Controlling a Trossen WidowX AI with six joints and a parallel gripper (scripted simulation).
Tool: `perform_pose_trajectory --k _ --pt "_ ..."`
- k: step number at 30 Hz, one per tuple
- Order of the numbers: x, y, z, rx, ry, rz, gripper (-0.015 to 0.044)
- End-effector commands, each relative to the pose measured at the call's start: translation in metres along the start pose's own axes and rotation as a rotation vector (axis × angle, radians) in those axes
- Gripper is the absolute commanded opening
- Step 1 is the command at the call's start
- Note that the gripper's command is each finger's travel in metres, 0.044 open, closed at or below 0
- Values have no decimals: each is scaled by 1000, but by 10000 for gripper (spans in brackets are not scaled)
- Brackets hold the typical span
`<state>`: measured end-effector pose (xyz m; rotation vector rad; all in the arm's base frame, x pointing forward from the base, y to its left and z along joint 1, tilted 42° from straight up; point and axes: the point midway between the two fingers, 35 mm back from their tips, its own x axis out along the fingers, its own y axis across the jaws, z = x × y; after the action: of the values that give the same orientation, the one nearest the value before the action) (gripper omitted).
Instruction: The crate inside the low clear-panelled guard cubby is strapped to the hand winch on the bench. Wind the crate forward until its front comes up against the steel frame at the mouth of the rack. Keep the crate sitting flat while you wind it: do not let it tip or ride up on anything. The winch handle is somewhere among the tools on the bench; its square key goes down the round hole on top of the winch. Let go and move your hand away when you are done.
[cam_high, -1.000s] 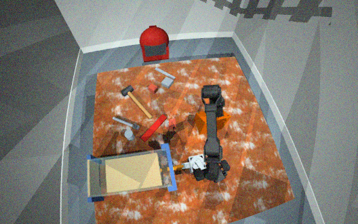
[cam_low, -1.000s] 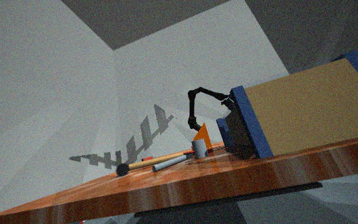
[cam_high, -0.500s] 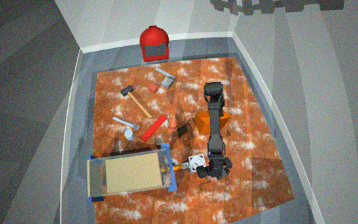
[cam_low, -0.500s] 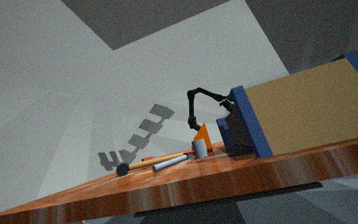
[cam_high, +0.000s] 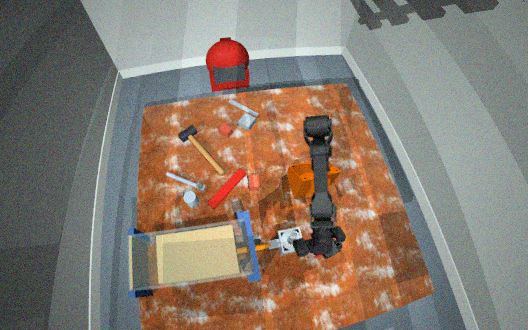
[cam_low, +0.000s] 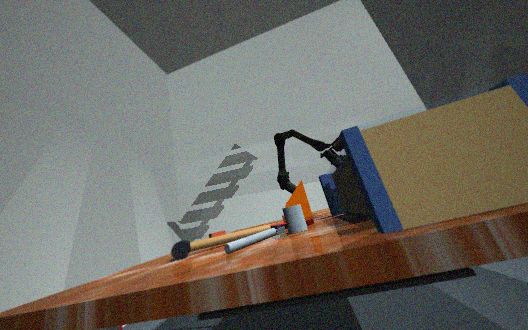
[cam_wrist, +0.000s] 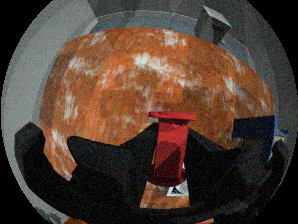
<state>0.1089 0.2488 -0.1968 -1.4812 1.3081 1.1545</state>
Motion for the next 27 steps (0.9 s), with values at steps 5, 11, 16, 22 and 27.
perform_pose_trajectory --k 5,11,16,22,27 --pt "-3 15 -18 -6 28 22 0" --pt "-7 20 -25 -6 28 22 0" --pt "-10 23 -31 -6 29 22 0" --pt "-13 26 -38 -6 29 23 0" --pt "-17 28 -45 -6 30 23 0"
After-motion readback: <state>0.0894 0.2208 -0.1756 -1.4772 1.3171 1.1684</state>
